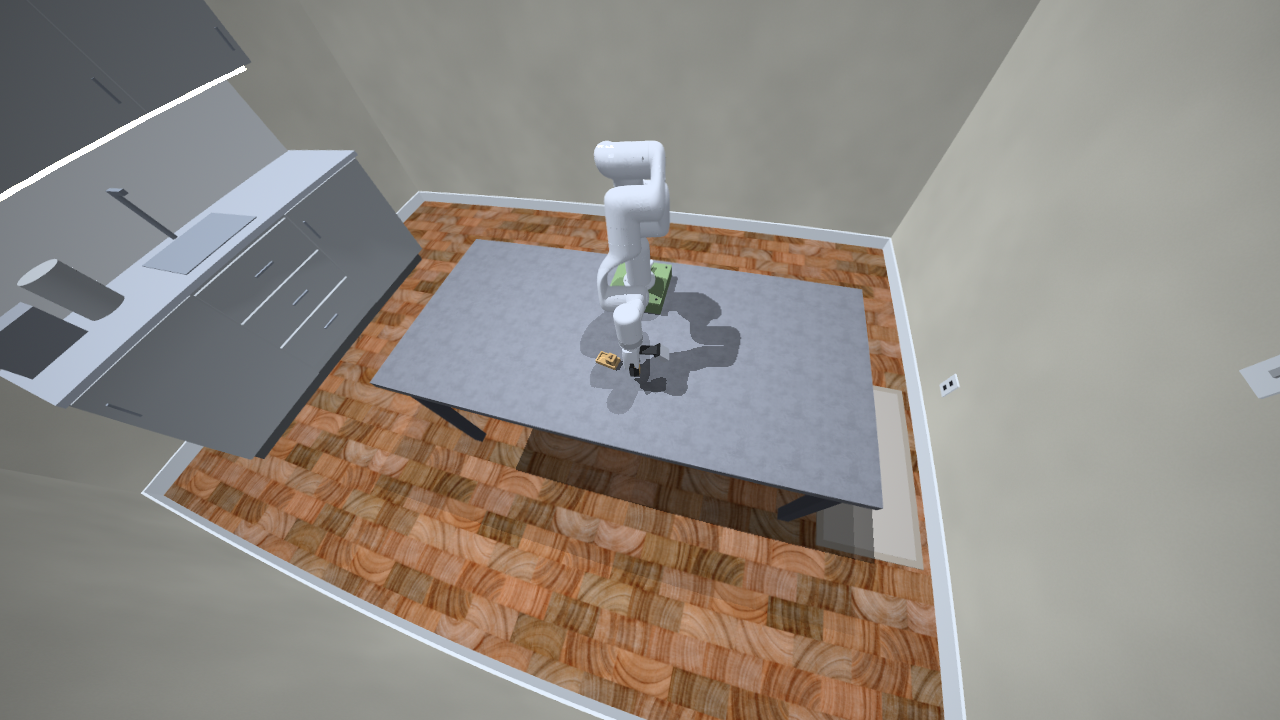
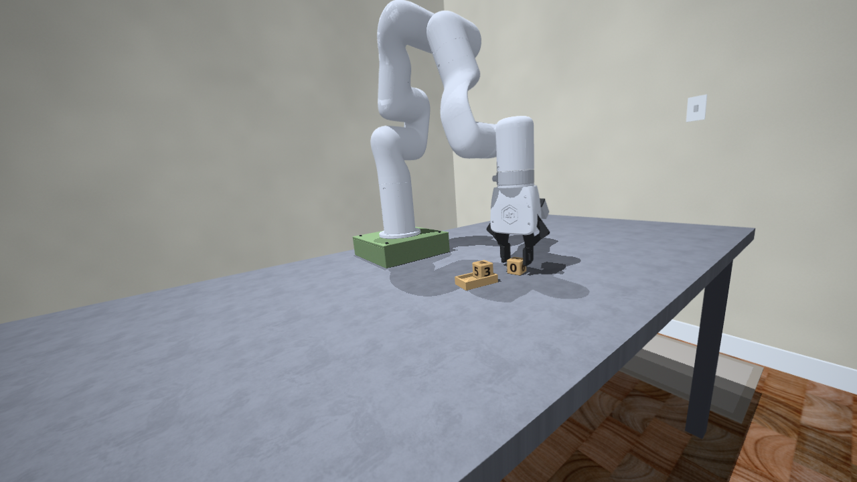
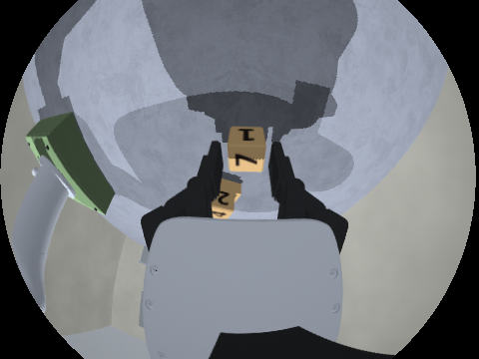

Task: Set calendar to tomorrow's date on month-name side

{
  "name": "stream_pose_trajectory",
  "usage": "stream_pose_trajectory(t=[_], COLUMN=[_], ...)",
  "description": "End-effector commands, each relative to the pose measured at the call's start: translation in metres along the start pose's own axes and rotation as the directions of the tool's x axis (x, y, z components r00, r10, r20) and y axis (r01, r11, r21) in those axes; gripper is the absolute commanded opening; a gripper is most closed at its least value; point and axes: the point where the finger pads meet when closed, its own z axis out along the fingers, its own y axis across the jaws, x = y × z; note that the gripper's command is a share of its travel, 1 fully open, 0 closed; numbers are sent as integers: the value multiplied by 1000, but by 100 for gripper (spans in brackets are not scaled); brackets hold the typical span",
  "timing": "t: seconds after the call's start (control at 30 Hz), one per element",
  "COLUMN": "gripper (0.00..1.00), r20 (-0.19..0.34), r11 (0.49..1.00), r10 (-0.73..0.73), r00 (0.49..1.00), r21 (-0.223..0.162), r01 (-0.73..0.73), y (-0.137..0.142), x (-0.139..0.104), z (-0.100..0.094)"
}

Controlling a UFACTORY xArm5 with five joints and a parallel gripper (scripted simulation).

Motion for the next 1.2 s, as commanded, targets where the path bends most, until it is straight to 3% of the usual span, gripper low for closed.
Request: stream_pose_trajectory(t=[0.0,0.17,0.23,0.4,0.63,0.67,1.17], gripper=[49,49,49,49,49,100,100], r20=[0,0,0,0,0,0,0], r11=[1000,1000,1000,1000,1000,1000,1000], r10=[0,0,0,0,0,0,0], r00=[1000,1000,1000,1000,1000,1000,1000], r21=[-4,-4,-4,-4,-4,-4,-4], r01=[0,0,0,0,0,0,0], y=[1,1,1,1,1,1,1], x=[0,0,0,0,0,0,0], z=[-22,-50,-50,-71,-78,-78,-78])
